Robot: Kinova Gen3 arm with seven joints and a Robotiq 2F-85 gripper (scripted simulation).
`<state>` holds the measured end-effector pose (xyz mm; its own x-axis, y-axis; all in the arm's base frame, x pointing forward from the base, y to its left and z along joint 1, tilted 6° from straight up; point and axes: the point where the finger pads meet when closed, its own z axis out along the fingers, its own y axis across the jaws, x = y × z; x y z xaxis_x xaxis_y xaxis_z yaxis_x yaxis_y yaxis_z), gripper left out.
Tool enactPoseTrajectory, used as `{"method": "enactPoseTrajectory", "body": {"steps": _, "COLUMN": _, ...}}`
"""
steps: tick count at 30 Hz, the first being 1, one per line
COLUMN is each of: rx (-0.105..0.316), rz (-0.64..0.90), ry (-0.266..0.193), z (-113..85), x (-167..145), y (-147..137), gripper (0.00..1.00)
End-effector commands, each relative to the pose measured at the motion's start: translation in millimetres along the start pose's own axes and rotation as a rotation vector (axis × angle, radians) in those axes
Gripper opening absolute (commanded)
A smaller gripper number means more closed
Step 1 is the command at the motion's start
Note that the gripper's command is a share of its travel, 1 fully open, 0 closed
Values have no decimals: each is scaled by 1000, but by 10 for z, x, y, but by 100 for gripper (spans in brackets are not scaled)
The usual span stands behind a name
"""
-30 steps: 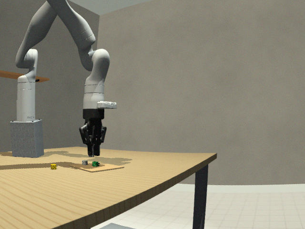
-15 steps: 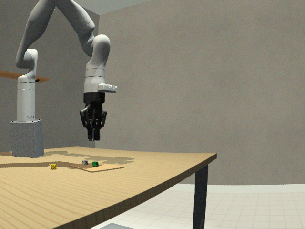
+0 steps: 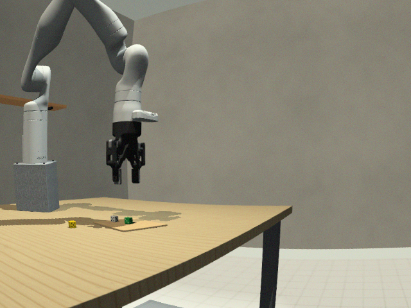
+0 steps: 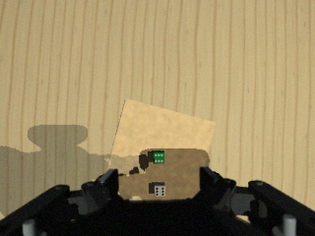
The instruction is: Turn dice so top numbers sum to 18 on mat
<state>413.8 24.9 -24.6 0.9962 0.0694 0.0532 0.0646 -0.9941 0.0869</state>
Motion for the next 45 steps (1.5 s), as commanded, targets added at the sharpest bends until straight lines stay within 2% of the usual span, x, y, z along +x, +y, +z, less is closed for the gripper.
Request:
{"method": "enactPoseTrajectory", "body": {"steps": 1, "rx": 0, "rz": 0, "ry": 2, "z": -6, "x": 6, "y": 0, "gripper": 100}}
{"method": "enactPoseTrajectory", "body": {"steps": 12, "rx": -2, "rz": 17, "ry": 3, "z": 6, "x": -13, "y": 67, "gripper": 100}}
{"method": "enactPoseTrajectory", "body": {"steps": 14, "rx": -5, "rz": 64, "ry": 7, "z": 39, "x": -71, "y": 245, "gripper": 100}}
{"method": "enactPoseTrajectory", "body": {"steps": 18, "rx": -8, "rz": 227, "ry": 12, "z": 134, "x": -363, "y": 814, "gripper": 100}}
{"method": "enactPoseTrajectory", "body": {"steps": 19, "rx": -8, "rz": 227, "ry": 12, "z": 134, "x": -363, "y": 814, "gripper": 100}}
{"method": "enactPoseTrajectory", "body": {"steps": 21, "rx": -6, "rz": 311, "ry": 9, "z": 170, "x": -561, "y": 1065, "gripper": 100}}
{"method": "enactPoseTrajectory", "body": {"steps": 23, "rx": -6, "rz": 311, "ry": 9, "z": 170, "x": -561, "y": 1065, "gripper": 100}}
{"method": "enactPoseTrajectory", "body": {"steps": 26, "rx": -1, "rz": 393, "ry": 3, "z": 195, "x": -778, "y": 1277, "gripper": 100}}
{"method": "enactPoseTrajectory", "body": {"steps": 29, "rx": 0, "rz": 410, "ry": 2, "z": 199, "x": -827, "y": 1317, "gripper": 100}}
{"method": "enactPoseTrajectory", "body": {"steps": 30, "rx": 0, "rz": 410, "ry": 2, "z": 199, "x": -827, "y": 1317, "gripper": 31}}
{"method": "enactPoseTrajectory", "body": {"steps": 45, "rx": 0, "rz": 410, "ry": 2, "z": 199, "x": -827, "y": 1317, "gripper": 31}}
